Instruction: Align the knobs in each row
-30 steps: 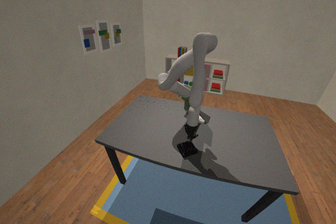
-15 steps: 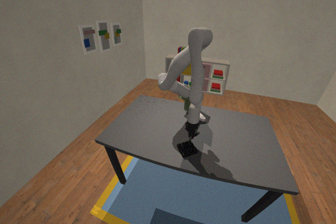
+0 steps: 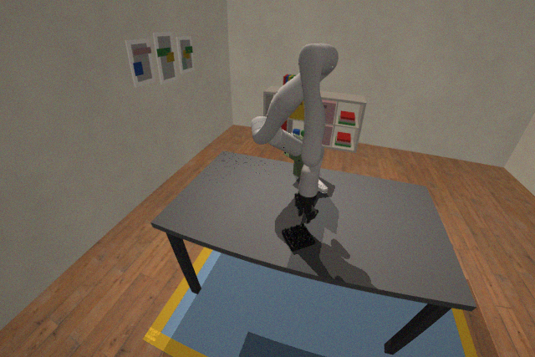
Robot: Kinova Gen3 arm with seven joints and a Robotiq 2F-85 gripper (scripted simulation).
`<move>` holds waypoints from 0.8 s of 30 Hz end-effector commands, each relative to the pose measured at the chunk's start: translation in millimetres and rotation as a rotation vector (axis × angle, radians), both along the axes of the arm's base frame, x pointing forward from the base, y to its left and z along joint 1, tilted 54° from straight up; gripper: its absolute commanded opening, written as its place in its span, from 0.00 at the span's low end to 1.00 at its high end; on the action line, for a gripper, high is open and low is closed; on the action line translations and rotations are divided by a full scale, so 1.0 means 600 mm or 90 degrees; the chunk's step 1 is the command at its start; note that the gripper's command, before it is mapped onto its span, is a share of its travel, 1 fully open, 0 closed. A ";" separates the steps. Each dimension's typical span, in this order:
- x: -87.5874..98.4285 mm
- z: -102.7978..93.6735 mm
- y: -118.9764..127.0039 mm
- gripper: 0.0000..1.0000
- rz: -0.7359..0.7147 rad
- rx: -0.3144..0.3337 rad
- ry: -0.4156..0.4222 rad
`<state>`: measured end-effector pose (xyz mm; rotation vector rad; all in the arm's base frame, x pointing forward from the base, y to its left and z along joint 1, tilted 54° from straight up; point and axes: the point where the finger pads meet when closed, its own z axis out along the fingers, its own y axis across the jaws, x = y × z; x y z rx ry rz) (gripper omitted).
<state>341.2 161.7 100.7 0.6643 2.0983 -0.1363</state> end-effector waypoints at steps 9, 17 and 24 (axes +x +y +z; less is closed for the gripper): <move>-0.012 0.010 0.007 1.00 0.001 0.001 0.000; -0.038 0.030 0.019 1.00 0.001 0.001 0.000; -0.069 0.054 0.033 1.00 0.002 0.001 0.000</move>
